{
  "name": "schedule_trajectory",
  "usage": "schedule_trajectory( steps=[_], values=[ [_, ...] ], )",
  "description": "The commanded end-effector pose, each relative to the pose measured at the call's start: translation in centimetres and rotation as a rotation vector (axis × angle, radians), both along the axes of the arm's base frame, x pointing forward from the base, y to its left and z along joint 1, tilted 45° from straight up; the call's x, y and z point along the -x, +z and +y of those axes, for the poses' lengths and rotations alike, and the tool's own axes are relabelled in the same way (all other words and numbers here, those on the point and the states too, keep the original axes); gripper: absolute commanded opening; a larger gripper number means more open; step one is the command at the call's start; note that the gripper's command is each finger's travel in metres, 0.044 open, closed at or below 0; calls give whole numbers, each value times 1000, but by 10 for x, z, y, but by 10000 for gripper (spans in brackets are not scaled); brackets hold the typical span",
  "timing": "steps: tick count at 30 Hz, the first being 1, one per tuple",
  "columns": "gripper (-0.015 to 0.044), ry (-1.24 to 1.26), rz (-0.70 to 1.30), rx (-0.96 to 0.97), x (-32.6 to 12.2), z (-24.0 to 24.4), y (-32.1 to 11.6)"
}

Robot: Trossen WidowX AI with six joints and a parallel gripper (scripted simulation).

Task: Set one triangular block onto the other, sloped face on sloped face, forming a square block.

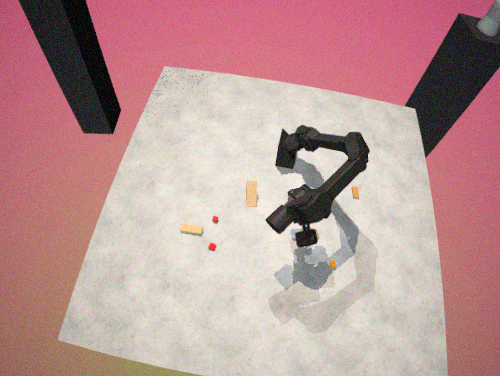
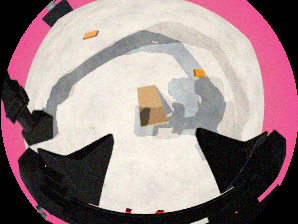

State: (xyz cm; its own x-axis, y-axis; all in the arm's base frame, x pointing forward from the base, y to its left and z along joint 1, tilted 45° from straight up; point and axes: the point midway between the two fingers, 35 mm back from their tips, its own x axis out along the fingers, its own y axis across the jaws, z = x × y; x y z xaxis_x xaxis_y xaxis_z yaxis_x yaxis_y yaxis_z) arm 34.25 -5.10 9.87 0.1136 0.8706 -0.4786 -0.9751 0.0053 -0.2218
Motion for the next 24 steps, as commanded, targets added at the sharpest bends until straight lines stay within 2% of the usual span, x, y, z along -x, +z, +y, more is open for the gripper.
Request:
schedule_trajectory(
  steps=[1,24],
  values=[
    [440,13,-39,-3,-2,-3,0],
    [440,39,-48,-4,-8,26,-16]
  ],
)
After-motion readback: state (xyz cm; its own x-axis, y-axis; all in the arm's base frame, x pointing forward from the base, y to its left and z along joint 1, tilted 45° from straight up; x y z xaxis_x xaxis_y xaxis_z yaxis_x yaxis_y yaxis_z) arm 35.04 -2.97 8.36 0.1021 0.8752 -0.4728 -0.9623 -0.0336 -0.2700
